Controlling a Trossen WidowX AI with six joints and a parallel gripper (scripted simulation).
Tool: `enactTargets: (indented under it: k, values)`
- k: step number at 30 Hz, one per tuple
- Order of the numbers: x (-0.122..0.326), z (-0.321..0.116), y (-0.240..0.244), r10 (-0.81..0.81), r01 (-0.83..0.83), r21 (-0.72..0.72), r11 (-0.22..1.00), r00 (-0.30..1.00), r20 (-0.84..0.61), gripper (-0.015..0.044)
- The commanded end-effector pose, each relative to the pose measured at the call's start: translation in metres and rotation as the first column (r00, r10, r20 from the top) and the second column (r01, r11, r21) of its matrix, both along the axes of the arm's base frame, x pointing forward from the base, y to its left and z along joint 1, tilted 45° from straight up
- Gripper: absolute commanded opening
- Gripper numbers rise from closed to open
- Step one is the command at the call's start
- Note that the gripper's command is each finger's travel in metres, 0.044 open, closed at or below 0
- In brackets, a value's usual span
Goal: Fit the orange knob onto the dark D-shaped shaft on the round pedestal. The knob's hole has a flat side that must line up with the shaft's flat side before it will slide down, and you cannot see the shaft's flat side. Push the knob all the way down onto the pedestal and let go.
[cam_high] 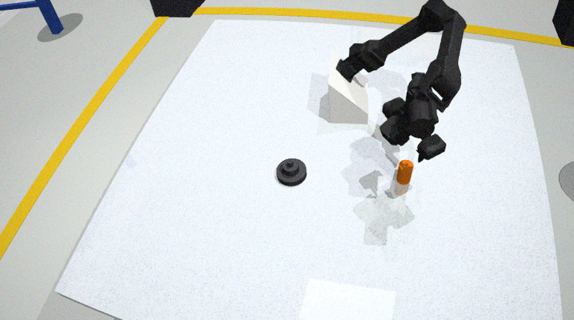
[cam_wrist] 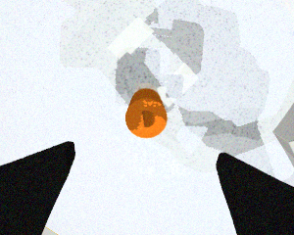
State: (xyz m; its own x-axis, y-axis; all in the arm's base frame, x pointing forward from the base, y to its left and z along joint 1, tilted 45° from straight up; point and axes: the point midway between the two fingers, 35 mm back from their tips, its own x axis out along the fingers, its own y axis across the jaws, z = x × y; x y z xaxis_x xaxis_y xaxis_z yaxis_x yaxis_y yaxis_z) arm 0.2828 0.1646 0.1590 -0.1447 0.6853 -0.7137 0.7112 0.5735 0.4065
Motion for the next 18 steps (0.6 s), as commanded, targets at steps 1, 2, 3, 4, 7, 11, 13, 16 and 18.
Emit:
enactTargets:
  k: [1,2,3,4,7,11,13,16,18]
  values:
    - [-0.0002,0.0006,0.0007,0.497,-0.567,-0.05,0.822,0.671,0.55,0.044]
    - [-0.0002,0.0006,0.0008,0.517,-0.596,-0.065,0.8,0.631,0.578,0.044]
    - [-0.0002,0.0006,0.0008,0.535,-0.622,-0.081,0.779,0.591,0.604,0.044]
    - [-0.0002,0.0006,0.0008,0.545,-0.638,-0.091,0.765,0.565,0.619,0.044]
    - [-0.0002,0.0006,0.0008,0.548,-0.643,-0.095,0.76,0.557,0.624,0.044]
    - [-0.0002,0.0006,0.0008,0.548,-0.643,-0.095,0.76,0.557,0.624,0.044]
    - [-0.0002,0.0006,0.0008,0.548,-0.643,-0.095,0.76,0.557,0.624,0.044]
    - [-0.0002,0.0006,0.0008,0.548,-0.643,-0.095,0.76,0.557,0.624,0.044]
    - [-0.0002,0.0006,0.0008,0.548,-0.643,-0.095,0.76,0.557,0.624,0.044]
